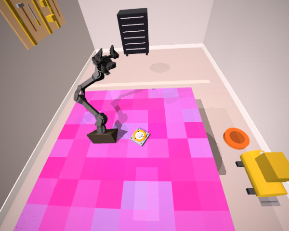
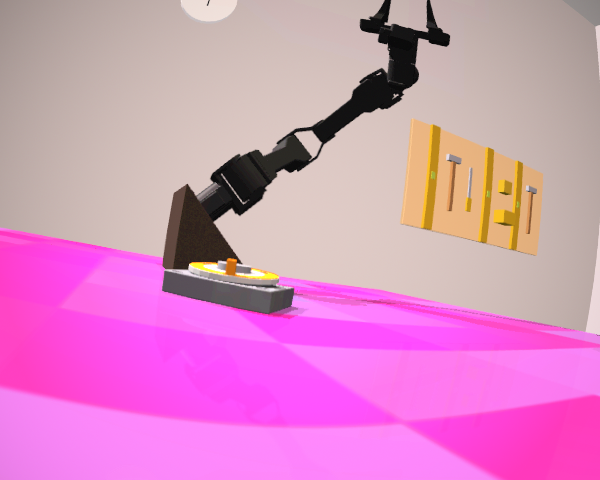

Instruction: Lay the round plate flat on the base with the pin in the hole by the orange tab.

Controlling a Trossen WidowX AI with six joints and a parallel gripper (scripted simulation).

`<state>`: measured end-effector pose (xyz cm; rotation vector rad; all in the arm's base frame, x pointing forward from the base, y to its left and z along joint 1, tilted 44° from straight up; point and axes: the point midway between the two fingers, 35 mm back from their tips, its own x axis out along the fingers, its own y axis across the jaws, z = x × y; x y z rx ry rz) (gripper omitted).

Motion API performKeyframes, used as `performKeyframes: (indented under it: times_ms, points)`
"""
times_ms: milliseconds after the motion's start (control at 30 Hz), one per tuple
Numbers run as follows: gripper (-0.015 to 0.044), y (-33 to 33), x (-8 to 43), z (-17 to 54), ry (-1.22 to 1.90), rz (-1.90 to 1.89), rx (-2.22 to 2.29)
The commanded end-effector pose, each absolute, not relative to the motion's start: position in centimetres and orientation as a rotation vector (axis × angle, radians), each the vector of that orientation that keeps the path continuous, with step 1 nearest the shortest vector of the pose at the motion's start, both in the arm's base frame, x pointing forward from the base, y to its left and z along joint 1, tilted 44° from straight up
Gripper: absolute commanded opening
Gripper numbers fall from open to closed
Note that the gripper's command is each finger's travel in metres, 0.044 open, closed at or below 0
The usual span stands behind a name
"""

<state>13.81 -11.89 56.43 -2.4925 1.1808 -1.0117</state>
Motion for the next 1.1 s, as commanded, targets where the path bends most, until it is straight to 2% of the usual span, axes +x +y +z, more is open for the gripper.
performKeyframes:
  times_ms: [0, 133, 467, 567, 700, 767, 833, 900, 1000, 1033, 1067]
  points:
    - [0.0374, -11.9, 14.2, 56.3, 1.191, -0.994, -2.519]
    - [0.0269, -11.5, 22.1, 53.5, 1.34, -0.576, -3.043]
    - [0.0006, -11.9, 32.1, 44.4, 1.291, 0.233, -3.567]
    - [0.0, -12.1, 34.2, 41.6, 1.203, 0.491, -3.697]
    - [0.0, -12.5, 37.5, 34.8, 0.879, 1.074, -3.893]
    - [0.0, -12.2, 38.9, 31.8, 0.604, 1.363, -3.998]
    - [0.0, -12.1, 39.3, 30.6, 0.464, 1.477, -4.038]
    - [0.0, -11.6, 40.5, 27.3, 0.006, 1.766, -4.106]
    - [0.0, -10.6, 41.5, 22.2, -0.911, 2.081, -4.063]
    - [0.0, -10.4, 41.6, 21.1, -1.138, 2.117, -4.024]
    - [0.0, -10.3, 41.6, 20.8, -1.199, 2.124, -4.012]
